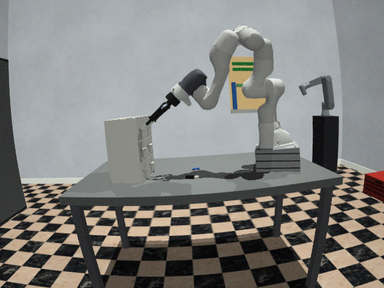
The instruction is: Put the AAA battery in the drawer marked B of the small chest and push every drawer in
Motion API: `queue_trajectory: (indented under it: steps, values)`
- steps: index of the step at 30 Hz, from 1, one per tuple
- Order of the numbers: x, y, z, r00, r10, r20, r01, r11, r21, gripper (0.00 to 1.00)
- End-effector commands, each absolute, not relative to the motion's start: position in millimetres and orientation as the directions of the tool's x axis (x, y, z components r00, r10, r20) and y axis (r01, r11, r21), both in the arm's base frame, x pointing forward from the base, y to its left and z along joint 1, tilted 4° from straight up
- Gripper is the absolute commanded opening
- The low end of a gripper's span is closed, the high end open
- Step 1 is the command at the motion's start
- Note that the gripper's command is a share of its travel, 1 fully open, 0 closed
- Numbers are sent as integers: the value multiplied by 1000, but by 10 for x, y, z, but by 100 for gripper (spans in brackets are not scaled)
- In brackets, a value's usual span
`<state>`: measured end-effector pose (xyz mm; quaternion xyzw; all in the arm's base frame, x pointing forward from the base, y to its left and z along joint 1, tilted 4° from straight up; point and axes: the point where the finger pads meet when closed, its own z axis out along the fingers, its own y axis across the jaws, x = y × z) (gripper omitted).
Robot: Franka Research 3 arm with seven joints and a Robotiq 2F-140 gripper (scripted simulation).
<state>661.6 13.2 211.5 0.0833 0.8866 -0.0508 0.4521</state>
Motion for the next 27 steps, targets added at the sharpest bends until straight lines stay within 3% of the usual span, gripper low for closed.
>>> queue_trajectory:
  steps: [1, 9, 10, 27]
  values:
    - [6616, 137, 2106, -581, 100, -808, 192, 981, -16, 20]
    - [6616, 137, 2106, -581, 100, -808, 192, 981, -16, 20]
    - [6616, 137, 2106, -581, 100, -808, 192, 981, -16, 8]
    - [6616, 137, 2106, -581, 100, -808, 192, 981, -16, 8]
